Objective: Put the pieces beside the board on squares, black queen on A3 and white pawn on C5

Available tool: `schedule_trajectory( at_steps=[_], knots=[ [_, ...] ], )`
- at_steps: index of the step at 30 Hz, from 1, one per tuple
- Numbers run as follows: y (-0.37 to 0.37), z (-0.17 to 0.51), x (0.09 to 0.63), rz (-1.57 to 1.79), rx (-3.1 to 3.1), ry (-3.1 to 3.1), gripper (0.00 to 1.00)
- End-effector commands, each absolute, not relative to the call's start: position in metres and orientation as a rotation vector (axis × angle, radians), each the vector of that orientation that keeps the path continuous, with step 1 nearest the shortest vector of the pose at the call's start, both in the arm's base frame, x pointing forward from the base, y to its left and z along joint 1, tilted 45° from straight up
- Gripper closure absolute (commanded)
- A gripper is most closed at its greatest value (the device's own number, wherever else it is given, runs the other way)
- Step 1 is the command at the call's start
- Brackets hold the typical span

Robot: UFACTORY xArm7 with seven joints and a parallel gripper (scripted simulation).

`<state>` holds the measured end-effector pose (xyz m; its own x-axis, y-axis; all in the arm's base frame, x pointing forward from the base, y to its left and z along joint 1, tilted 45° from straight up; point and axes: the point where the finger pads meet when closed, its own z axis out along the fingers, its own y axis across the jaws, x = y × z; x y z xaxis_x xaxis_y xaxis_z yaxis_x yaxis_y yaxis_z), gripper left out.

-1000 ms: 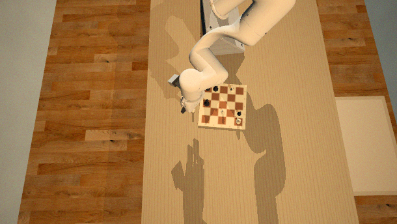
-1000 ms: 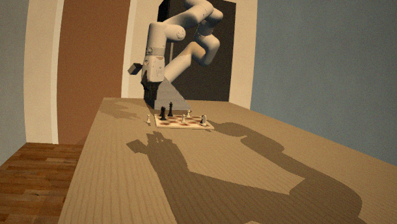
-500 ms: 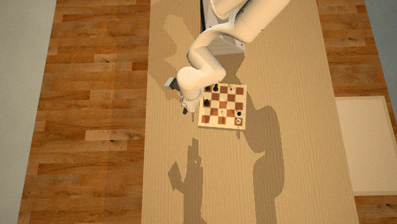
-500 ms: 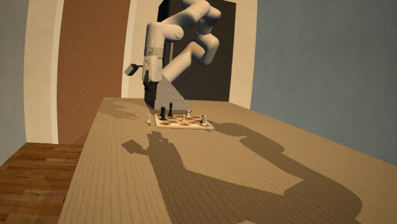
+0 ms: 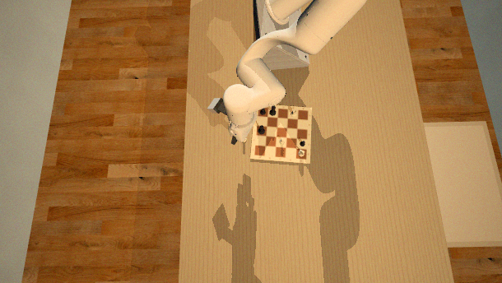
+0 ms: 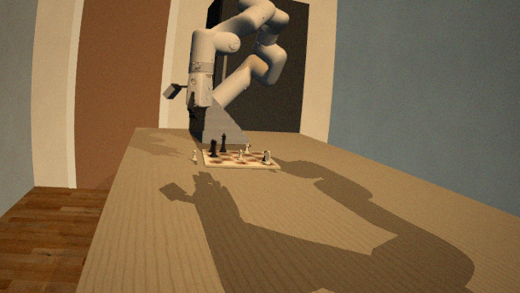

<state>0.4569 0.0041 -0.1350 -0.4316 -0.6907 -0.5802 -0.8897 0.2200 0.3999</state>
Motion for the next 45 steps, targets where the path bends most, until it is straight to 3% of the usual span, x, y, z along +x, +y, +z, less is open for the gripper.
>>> schedule_trajectory(
  at_steps=[1, 45],
  knots=[
    [0.002, -0.135, 0.458, 1.016, -1.486, 2.219, 0.66],
    [0.033, -0.169, 0.451, 1.012, -1.499, 2.207, 0.66]
  ],
)
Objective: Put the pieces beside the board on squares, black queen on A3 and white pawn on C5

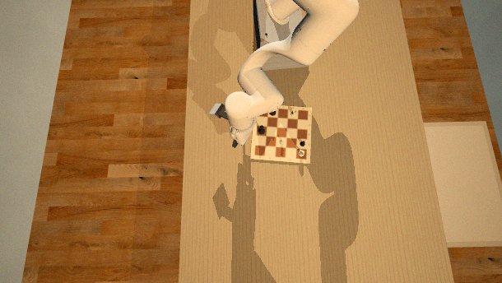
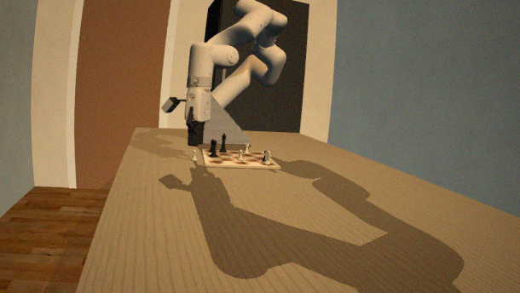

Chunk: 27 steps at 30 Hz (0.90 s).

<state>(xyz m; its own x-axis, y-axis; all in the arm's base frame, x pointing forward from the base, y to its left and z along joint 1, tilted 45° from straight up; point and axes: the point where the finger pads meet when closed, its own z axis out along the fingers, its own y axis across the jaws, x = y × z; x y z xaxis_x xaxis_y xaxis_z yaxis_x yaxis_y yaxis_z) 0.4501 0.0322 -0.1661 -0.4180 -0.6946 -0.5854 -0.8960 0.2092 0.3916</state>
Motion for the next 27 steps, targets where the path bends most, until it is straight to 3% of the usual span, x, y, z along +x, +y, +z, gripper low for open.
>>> schedule_trajectory(
  at_steps=[1, 27],
  knots=[
    [0.0340, -0.1699, 0.4508, 1.012, -1.499, 2.207, 0.66],
    [0.0367, -0.1729, 0.4502, 1.012, -1.499, 2.207, 0.66]
  ],
)
